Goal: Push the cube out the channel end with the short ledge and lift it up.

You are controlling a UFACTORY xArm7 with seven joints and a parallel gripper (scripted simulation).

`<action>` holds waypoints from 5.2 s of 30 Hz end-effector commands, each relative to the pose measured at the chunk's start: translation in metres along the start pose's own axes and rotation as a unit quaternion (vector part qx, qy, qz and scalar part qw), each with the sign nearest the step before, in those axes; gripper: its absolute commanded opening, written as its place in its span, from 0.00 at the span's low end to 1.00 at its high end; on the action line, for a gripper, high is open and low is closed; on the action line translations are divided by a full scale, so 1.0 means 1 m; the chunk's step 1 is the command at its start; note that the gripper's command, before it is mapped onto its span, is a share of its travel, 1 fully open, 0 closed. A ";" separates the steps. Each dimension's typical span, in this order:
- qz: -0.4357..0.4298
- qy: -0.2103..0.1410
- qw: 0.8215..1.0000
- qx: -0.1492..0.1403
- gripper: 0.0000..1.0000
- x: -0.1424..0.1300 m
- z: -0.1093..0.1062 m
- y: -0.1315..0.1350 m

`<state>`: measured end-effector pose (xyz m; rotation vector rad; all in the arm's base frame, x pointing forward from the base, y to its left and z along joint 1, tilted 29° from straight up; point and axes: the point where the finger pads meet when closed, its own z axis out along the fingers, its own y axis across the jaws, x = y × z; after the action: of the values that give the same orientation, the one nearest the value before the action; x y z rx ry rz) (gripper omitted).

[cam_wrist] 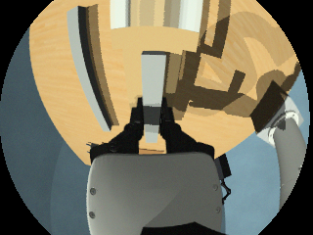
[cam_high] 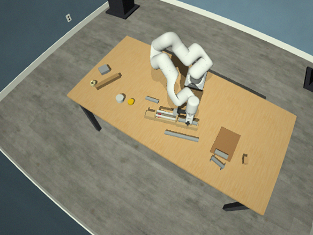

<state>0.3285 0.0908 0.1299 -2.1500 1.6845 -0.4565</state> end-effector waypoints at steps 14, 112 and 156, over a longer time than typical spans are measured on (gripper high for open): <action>0.000 0.000 1.000 0.001 0.00 0.024 0.000 -0.001; 0.002 0.001 1.000 0.001 0.38 0.066 -0.070 -0.001; 0.067 0.000 0.998 0.001 0.38 0.316 -0.069 0.147</action>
<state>0.2448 -0.2536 0.1284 -2.0199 1.8122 -0.4158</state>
